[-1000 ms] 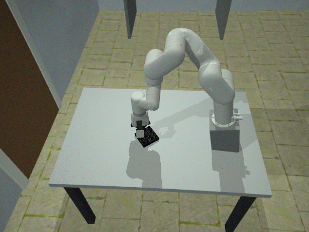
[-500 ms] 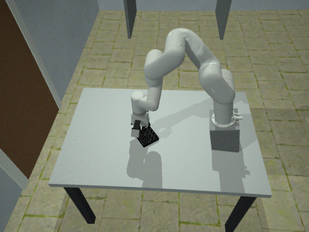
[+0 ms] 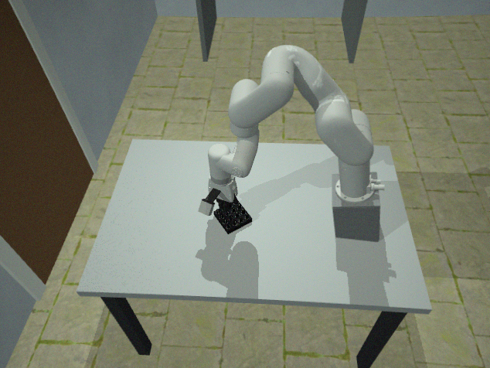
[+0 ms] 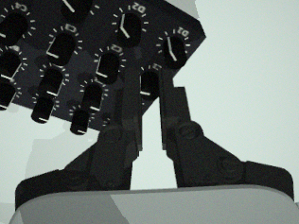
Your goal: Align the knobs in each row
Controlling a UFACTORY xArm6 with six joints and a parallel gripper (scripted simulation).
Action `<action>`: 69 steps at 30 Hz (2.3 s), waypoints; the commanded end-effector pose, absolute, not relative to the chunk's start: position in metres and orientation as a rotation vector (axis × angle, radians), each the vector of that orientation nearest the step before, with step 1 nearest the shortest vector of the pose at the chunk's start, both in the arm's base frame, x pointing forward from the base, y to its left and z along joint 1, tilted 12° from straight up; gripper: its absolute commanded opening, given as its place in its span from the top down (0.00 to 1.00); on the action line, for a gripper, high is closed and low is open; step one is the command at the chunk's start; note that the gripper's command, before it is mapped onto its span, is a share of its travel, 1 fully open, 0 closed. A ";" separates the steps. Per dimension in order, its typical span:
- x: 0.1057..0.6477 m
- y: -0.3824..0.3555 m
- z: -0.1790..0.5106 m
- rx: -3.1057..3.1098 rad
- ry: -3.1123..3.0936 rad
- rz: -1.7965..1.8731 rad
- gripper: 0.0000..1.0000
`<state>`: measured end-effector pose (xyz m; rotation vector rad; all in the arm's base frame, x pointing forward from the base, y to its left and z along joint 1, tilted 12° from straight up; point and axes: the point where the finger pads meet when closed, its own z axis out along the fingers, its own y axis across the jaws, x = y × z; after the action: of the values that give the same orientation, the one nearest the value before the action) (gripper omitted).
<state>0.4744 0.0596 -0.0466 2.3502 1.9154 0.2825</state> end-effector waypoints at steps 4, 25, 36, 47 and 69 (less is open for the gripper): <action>0.476 0.060 -0.045 2.491 1.722 0.275 0.92; 0.476 0.060 -0.045 2.552 1.639 0.280 0.92; 0.476 0.060 -0.045 2.552 1.639 0.280 0.81; 0.476 0.060 -0.045 2.552 1.639 0.280 0.81; 0.470 0.059 -0.017 2.552 1.639 0.281 0.81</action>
<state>0.4711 0.0595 -0.0299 2.5537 1.6400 0.2760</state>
